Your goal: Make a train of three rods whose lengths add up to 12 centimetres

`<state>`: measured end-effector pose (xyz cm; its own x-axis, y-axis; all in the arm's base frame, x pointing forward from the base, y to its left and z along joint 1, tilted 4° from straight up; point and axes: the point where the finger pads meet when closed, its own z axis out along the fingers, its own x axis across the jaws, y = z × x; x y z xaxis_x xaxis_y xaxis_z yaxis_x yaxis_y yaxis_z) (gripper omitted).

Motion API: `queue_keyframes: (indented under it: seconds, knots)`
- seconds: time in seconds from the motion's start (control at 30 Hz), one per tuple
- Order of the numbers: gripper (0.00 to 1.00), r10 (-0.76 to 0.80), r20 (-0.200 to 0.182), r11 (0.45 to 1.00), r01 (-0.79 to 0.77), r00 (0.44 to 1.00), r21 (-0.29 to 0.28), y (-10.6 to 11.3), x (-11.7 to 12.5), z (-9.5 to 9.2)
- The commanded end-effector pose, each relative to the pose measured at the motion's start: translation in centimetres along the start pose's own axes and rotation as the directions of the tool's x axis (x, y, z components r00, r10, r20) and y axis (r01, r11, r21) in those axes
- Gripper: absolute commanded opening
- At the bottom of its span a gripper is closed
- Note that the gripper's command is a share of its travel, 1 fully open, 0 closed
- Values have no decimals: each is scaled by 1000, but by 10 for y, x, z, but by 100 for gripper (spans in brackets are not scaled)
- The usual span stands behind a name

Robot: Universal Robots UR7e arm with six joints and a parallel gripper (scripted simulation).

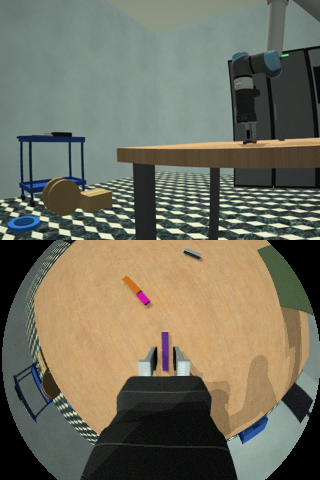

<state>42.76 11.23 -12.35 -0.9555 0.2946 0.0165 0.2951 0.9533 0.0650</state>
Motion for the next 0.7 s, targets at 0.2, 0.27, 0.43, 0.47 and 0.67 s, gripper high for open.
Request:
queue_keyframes:
  seconds: [0.2,0.27,0.43,0.47,0.67]
  knots:
    - [54,0,1,1000,0,1000,0,0,0,0]
    - [54,0,1,1000,0,1000,0,0,0,1]
    - [54,0,1,1000,0,1000,0,0,0,3]
    - [54,0,1,1000,0,1000,0,0,0,4]
    - [54,0,1,1000,0,1000,0,0,0,10]
